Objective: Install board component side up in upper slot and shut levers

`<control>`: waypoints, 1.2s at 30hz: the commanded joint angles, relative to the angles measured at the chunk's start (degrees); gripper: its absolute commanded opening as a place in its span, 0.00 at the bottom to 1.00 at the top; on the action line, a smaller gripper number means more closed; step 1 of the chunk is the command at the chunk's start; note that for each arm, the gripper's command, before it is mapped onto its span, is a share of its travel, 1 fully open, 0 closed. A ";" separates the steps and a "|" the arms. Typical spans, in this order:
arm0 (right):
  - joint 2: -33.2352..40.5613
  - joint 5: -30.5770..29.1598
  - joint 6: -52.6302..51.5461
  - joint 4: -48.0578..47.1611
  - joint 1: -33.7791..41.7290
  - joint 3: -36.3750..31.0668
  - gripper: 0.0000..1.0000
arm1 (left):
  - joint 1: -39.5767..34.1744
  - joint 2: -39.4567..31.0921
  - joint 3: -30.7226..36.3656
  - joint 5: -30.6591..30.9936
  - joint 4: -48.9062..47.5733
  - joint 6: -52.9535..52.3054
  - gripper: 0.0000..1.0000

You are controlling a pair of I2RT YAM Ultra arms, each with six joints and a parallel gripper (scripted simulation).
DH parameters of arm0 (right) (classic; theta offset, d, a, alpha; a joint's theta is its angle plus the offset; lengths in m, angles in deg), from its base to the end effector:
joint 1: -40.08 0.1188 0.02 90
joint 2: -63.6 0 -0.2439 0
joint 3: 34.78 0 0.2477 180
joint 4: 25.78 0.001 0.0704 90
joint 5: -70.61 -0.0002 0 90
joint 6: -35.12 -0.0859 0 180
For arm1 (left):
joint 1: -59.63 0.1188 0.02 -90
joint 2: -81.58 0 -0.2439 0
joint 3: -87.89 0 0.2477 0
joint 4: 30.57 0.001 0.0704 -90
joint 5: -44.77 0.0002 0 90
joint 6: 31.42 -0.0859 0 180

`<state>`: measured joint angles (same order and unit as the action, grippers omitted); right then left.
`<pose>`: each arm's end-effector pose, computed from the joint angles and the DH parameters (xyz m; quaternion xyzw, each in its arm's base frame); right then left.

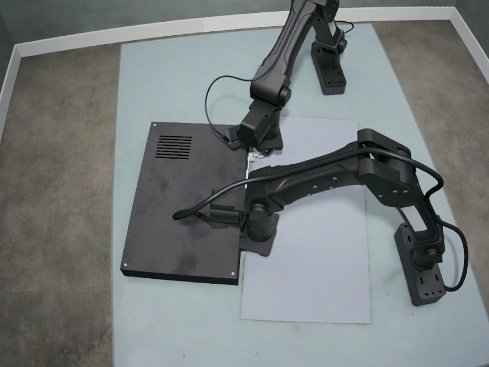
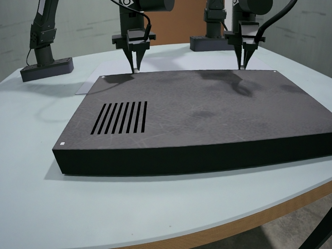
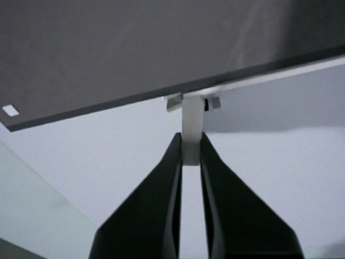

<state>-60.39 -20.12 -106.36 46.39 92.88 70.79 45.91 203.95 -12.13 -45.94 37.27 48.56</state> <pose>0.2356 0.3102 0.0865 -0.0116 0.9999 -0.0080 0.0019 0.3686 -0.0879 0.0743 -0.2057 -0.9786 -0.0062 0.0015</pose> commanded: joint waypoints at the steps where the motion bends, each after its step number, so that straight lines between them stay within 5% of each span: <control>1: -0.30 0.36 -5.52 1.41 0.40 1.86 0.03 | -0.51 -1.59 -0.13 0.30 -0.77 5.16 0.03; 36: -1.39 0.71 -14.32 2.00 0.40 3.69 0.03 | -1.37 -0.84 -1.21 -0.14 0.78 16.74 0.03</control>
<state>-61.41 -19.57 -115.63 46.56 93.10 72.49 45.06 203.92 -12.15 -45.53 37.14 59.36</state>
